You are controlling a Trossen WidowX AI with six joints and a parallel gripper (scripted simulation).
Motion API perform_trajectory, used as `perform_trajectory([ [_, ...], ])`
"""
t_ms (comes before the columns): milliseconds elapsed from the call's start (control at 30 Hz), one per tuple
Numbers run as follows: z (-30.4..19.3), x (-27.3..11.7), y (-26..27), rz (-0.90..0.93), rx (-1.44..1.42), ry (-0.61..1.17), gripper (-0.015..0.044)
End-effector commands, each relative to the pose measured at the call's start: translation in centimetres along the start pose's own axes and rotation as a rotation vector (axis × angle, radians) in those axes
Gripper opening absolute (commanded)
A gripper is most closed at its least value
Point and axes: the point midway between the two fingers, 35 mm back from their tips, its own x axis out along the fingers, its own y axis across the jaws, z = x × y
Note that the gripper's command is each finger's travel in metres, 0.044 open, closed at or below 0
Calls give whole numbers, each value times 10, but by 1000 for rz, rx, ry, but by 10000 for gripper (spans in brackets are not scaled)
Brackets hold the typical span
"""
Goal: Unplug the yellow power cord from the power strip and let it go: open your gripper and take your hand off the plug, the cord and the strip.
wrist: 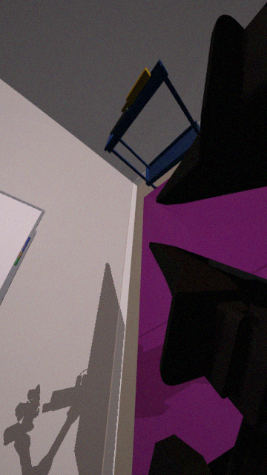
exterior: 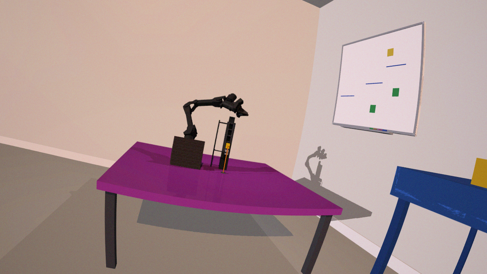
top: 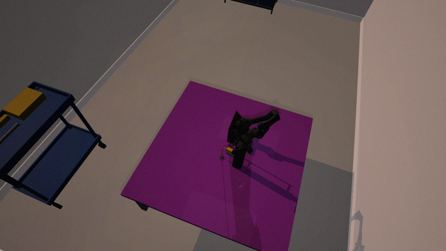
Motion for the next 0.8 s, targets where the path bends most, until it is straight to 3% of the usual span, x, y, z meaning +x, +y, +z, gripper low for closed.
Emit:
perform_trajectory([
  [0, 5, 3, -28, -68, 76, 8, 160],
  [200, -51, 35, -49, -108, 272, 285, 160],
  [367, -123, 55, -70, -207, 558, 637, 160],
  [633, -219, 38, -81, -521, 1118, 1202, 160],
  [767, -231, 32, -80, -600, 1228, 1300, 160],
])
